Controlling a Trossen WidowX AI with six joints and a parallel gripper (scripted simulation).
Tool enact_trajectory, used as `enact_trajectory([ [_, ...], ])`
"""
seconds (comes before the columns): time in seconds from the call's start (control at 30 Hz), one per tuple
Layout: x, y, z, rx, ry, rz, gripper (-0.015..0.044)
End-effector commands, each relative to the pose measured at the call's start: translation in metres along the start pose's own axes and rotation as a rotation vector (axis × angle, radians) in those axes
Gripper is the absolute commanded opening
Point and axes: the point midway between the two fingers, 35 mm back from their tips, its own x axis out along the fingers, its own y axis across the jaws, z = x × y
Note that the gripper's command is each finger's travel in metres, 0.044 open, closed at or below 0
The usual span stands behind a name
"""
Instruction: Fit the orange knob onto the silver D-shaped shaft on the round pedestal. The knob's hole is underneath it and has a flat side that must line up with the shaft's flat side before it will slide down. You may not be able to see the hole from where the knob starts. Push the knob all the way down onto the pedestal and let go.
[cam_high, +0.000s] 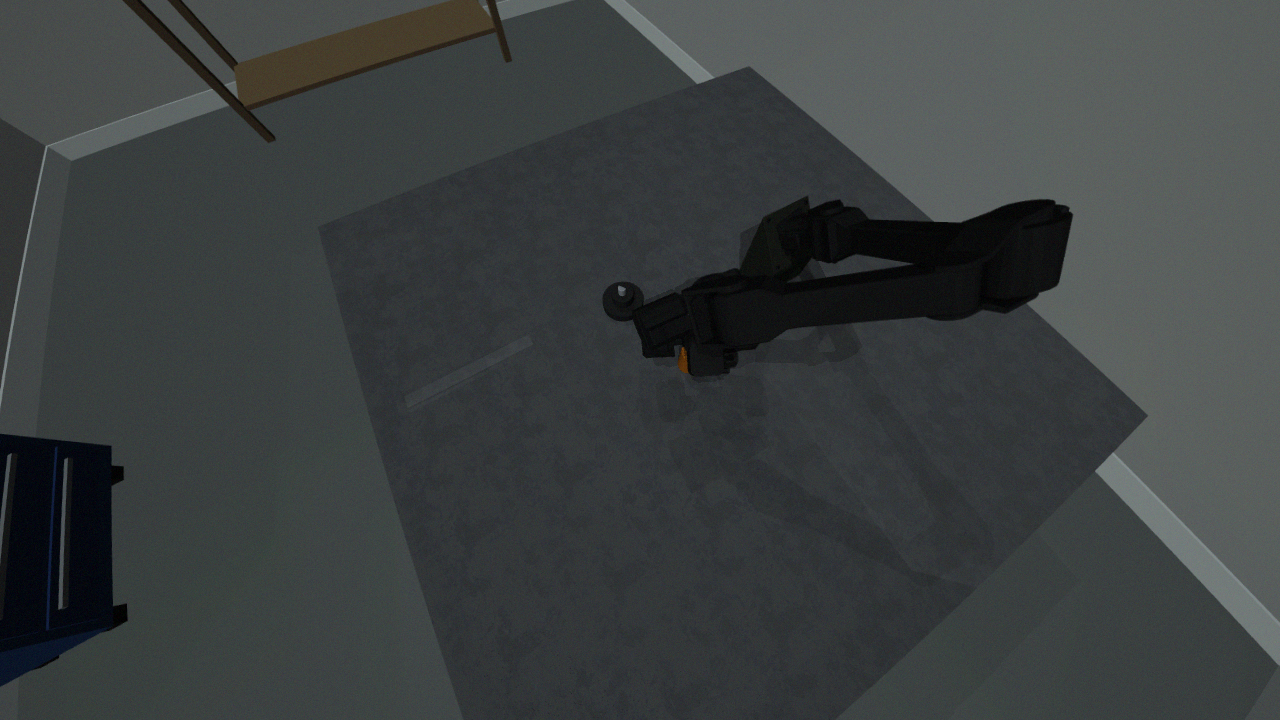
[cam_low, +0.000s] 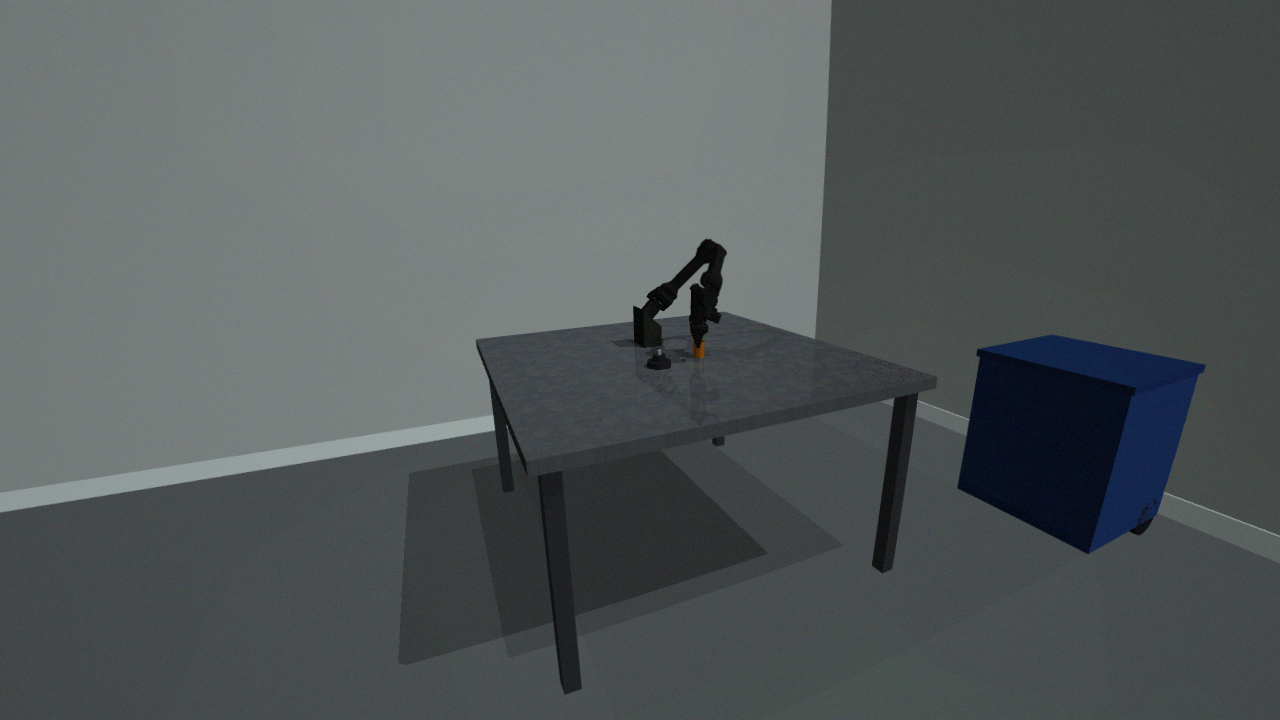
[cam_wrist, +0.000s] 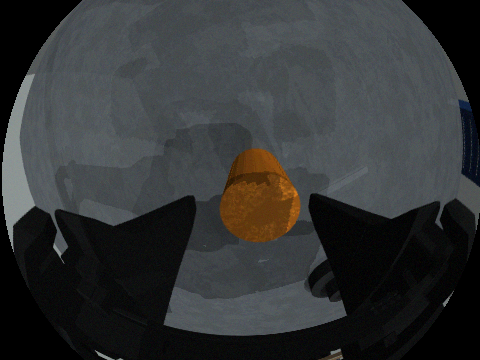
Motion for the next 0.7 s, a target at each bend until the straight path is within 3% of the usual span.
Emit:
enact_trajectory([
  [0.0, -0.044, -0.001, 0.002, -0.008, -0.012, -0.028, 0.0424],
  [0.67, -0.018, -0.003, 0.002, -0.008, -0.012, -0.028, 0.044],
])
